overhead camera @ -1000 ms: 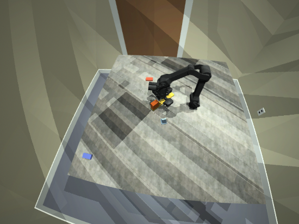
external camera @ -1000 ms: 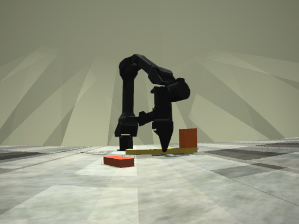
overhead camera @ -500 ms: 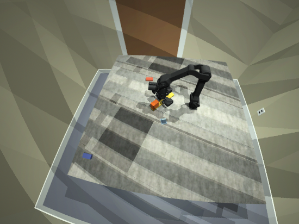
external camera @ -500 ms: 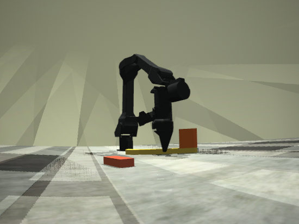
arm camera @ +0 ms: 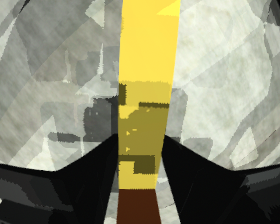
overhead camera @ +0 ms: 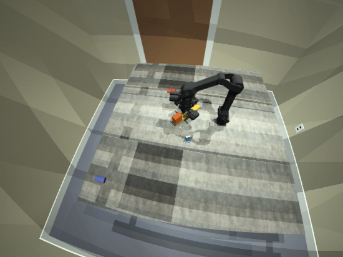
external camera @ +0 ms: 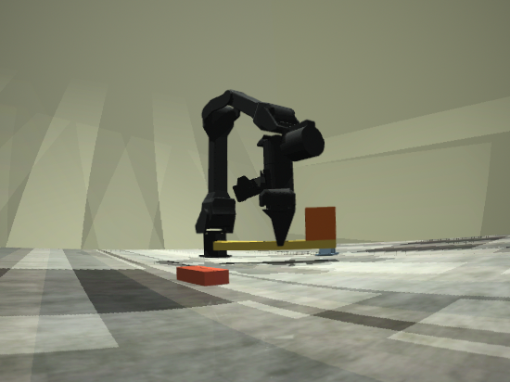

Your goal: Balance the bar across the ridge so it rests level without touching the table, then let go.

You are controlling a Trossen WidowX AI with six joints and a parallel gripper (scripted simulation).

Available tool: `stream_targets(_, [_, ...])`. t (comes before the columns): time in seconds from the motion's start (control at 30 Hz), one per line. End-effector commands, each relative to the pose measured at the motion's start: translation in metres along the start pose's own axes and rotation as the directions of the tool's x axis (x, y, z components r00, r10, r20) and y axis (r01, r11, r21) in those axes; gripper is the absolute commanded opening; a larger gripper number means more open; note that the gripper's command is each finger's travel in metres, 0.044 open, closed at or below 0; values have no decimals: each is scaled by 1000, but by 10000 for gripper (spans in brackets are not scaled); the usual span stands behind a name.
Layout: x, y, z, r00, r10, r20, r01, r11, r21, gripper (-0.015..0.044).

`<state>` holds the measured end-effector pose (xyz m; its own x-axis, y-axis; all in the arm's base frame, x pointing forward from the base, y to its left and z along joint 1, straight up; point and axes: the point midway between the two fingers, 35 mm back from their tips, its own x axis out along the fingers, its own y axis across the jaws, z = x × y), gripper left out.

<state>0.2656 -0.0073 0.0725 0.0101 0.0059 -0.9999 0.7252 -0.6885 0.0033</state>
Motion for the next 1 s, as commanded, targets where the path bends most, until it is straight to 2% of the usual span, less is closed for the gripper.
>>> stream_targets(0.0, [-13,3,-2,1000,13,-8,-13,1000,-2,0])
stream_targets(0.77, [-69,-1,2,1000,13,-4,-13,1000,-4,0])
stream_targets(0.97, [-69,-14,-11,1000,12,-5,-13,992,-123,0])
